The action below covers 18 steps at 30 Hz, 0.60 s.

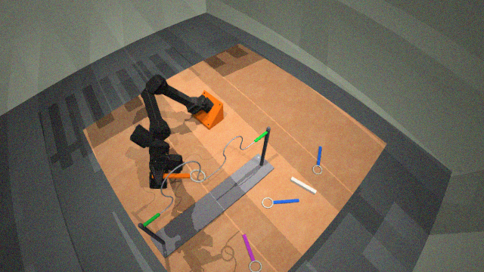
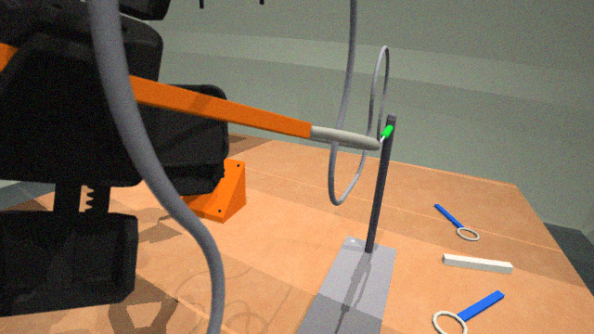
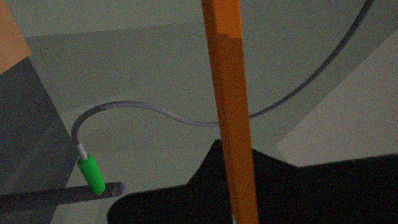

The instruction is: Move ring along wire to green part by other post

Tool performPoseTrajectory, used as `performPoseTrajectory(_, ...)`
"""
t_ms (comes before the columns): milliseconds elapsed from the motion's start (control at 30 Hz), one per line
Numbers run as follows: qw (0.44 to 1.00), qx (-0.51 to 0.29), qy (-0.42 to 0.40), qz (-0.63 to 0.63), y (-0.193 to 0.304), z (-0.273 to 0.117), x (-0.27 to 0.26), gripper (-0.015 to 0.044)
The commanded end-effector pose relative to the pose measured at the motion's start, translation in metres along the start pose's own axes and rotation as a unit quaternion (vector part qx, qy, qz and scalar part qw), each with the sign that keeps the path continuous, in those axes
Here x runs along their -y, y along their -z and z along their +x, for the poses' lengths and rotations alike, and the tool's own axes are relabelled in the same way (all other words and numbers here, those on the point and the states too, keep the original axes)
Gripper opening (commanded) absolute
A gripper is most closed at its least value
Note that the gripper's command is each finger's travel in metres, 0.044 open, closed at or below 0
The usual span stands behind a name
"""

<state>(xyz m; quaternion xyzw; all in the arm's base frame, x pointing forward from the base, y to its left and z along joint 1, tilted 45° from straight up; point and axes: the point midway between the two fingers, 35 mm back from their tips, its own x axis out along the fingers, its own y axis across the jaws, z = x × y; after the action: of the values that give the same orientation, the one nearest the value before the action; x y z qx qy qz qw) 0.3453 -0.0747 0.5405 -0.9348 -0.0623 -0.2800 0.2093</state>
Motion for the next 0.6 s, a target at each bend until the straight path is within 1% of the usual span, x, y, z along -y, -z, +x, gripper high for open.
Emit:
performPoseTrajectory(0, 1.0, -0.003, -0.014, 0.026, -0.001, -0.001, -0.01, -0.015)
performPoseTrajectory(567, 0.978, -0.024, -0.102, 0.18, -0.012, -0.014, -0.063, -0.015)
